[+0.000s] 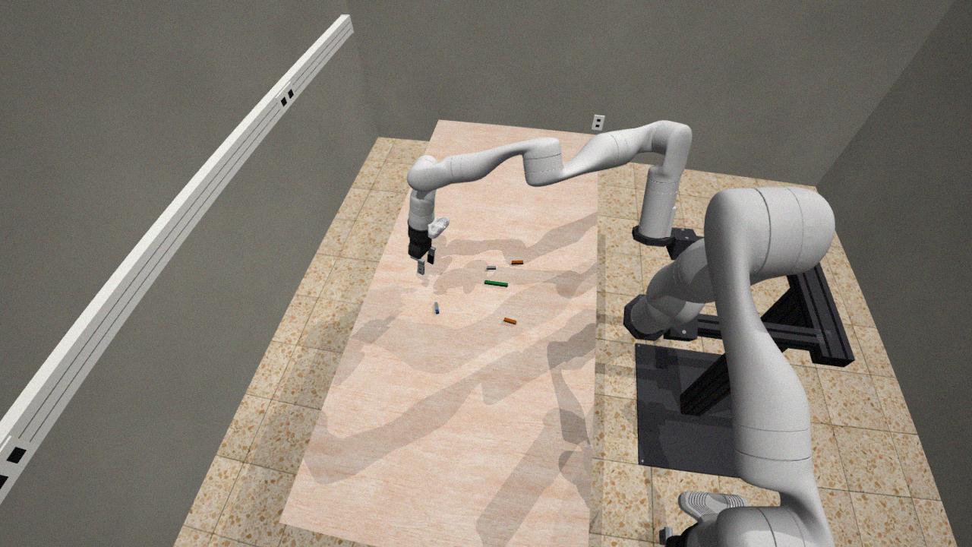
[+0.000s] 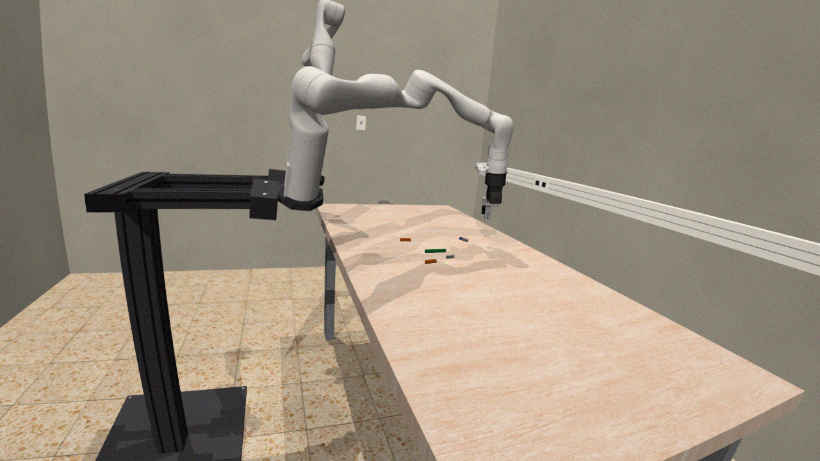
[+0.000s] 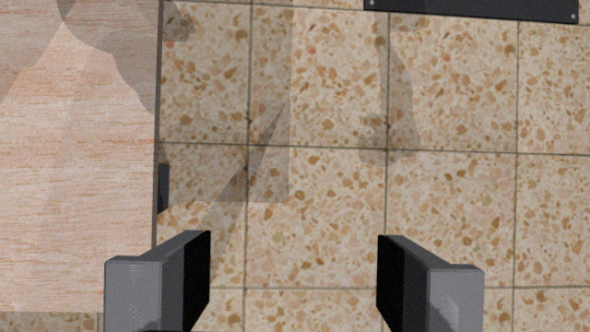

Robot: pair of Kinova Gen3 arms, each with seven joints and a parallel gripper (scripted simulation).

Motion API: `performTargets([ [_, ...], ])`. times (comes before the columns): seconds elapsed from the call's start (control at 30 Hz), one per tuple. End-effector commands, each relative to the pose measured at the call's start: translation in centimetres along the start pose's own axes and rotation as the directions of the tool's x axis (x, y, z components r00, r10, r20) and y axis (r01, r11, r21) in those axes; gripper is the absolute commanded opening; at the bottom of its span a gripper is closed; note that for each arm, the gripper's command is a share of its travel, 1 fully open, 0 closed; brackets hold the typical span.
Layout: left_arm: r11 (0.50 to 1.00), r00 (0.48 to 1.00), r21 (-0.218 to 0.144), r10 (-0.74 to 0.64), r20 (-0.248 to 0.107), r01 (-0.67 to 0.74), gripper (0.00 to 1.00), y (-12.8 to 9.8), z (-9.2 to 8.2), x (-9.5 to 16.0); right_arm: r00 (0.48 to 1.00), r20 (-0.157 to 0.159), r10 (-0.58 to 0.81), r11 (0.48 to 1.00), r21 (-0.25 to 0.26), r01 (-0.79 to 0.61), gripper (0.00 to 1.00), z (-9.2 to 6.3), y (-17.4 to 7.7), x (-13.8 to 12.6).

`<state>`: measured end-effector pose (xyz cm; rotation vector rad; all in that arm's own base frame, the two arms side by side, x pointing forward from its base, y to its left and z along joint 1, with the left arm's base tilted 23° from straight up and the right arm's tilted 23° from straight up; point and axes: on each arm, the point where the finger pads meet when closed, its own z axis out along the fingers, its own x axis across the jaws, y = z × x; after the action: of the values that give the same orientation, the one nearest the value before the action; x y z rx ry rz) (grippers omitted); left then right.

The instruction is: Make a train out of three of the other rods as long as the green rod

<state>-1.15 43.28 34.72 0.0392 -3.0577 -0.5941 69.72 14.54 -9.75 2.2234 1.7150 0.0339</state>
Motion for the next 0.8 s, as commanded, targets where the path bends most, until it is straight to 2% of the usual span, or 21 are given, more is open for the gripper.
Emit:
performTargets([
  [0.0,1.000,1.000,-0.002,0.000,0.000,0.000,1.00,0.0,-0.1,0.0,0.997,-0.022,-0.077,0.997,-0.019,0.077,1.00,-0.3,0.4,-0.5],
  [0.2,1.000,1.000,-0.002,0.000,0.000,0.000,1.00,0.0,-0.1,0.0,0.977,-0.029,-0.213,0.977,-0.037,0.212,1.00,-0.4,0.8,-1.8],
  [0.4,1.000,1.000,-0.002,0.000,0.000,0.000,1.00,0.0,-0.1,0.0,0.936,-0.028,-0.351,0.935,-0.057,0.349,1.00,-0.4,1.2,-3.1],
  [0.47,1.000,1.000,-0.002,0.000,0.000,0.000,1.00,0.0,-0.1,0.0,0.936,-0.028,-0.351,0.935,-0.057,0.349,1.00,-0.4,1.2,-3.1],
  [0.77,1.000,1.000,-0.002,0.000,0.000,0.000,1.00,0.0,-0.1,0.0,0.832,-0.013,-0.554,0.830,-0.081,0.551,1.00,-0.4,1.5,-5.4],
])
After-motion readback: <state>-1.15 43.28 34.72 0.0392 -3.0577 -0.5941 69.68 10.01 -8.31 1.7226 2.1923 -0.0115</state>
